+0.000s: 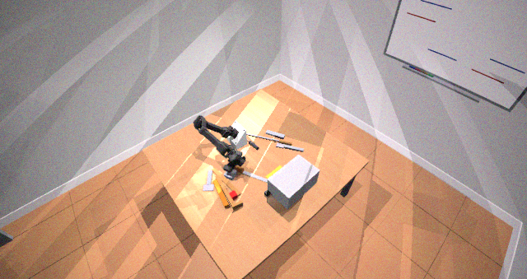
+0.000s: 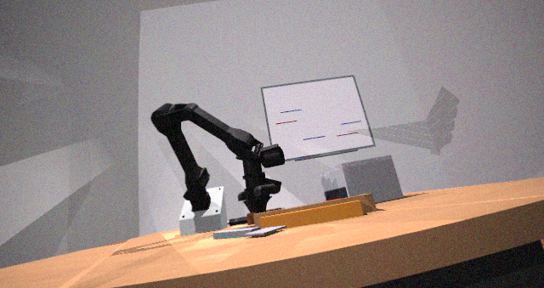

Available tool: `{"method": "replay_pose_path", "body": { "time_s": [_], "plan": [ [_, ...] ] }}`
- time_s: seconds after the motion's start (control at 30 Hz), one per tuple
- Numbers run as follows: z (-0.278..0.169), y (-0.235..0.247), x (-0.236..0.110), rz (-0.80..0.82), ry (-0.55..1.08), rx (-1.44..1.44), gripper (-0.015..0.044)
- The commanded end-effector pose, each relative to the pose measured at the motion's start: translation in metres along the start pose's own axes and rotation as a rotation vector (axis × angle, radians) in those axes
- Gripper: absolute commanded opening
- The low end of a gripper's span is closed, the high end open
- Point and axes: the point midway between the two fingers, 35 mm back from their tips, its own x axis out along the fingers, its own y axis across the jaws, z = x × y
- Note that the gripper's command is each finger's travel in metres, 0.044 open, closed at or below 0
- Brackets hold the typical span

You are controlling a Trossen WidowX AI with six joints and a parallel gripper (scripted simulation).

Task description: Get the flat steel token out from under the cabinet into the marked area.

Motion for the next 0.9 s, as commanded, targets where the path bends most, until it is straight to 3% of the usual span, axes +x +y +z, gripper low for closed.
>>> {"method": "replay_pose_path", "body": {
  "time_s": [0.0, 0.87],
  "plan": [
    [-0.005, 0.0, -0.001, -0.006, 0.0, 0.0, 0.0],
    [-0.031, -0.001, -0.001, -0.006, 0.001, -0.007, 0.0]
  ]
}}
